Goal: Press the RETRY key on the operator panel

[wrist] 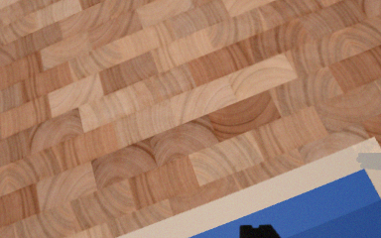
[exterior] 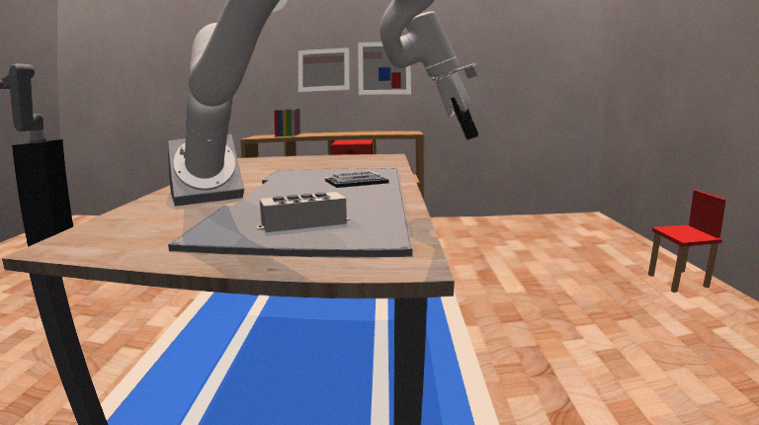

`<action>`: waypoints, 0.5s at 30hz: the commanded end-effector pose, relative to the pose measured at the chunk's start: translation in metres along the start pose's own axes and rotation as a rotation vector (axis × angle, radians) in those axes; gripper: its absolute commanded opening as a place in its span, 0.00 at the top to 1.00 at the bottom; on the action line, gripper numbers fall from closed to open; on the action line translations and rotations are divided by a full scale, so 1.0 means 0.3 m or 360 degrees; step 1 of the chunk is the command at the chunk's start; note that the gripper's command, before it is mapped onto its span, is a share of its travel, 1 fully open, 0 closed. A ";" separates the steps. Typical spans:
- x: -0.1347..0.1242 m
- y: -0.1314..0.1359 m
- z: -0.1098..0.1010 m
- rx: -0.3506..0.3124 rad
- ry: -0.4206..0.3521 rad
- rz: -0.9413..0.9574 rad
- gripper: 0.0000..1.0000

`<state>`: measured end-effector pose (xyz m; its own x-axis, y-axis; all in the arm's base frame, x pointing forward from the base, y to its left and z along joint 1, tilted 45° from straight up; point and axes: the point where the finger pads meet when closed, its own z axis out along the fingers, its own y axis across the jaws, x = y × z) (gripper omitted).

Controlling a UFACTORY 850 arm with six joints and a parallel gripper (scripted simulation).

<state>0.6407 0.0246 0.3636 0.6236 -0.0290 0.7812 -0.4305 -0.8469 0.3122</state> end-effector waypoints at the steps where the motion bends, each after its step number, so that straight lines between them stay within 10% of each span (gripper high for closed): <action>1: -0.008 0.068 -0.015 -0.0005 -0.0004 0.0013 1.00; 15: -0.052 0.246 -0.053 -0.0056 -0.0053 0.0121 1.00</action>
<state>0.5990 -0.0193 0.3787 0.6107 -0.1099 0.7842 -0.4992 -0.8222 0.2734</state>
